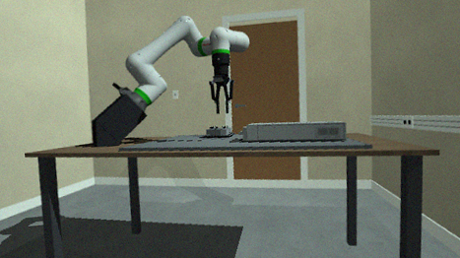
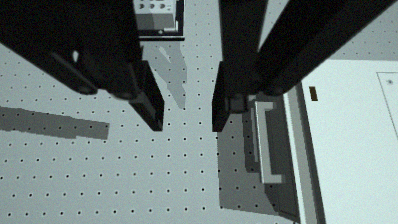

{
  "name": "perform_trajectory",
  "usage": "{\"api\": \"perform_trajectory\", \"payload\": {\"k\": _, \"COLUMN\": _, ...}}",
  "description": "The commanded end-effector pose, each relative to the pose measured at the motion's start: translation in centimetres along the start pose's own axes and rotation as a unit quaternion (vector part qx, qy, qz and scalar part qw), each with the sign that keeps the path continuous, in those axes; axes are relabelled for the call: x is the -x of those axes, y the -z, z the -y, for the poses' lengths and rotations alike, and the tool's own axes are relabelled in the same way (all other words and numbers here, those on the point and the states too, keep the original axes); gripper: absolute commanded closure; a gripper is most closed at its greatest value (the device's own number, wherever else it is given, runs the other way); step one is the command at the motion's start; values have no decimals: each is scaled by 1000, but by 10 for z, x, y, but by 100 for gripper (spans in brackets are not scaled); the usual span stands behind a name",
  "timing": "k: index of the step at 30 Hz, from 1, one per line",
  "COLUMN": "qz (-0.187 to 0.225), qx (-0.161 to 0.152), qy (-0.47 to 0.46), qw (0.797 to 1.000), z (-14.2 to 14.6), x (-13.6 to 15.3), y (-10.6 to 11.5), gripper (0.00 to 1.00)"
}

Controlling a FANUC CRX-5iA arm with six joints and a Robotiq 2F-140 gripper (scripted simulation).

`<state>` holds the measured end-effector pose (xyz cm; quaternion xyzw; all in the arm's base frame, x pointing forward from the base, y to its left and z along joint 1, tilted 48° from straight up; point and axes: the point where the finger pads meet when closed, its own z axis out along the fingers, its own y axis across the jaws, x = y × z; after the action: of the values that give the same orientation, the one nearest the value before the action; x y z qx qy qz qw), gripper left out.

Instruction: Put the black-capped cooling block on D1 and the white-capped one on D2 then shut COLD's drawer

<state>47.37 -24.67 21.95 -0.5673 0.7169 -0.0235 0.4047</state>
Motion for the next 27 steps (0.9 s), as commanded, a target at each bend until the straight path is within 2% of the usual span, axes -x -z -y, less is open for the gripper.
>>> {"api": "perform_trajectory", "payload": {"k": 1, "qz": -1, "qx": -1, "qy": 0, "qw": 1000, "z": -9, "x": 0, "y": 5, "gripper": 65}}
{"api": "perform_trajectory", "payload": {"k": 12, "qz": -1, "qx": 0, "qy": 0, "qw": 1000, "z": -49, "x": 0, "y": 22, "gripper": 65}}
{"api": "perform_trajectory", "payload": {"k": 17, "qz": -1, "qx": 0, "qy": 0, "qw": 1000, "z": -59, "x": 0, "y": 26, "gripper": 65}}
{"api": "perform_trajectory", "payload": {"k": 27, "qz": -1, "qx": 0, "qy": 0, "qw": 1000, "z": -59, "x": 0, "y": 26, "gripper": 65}}
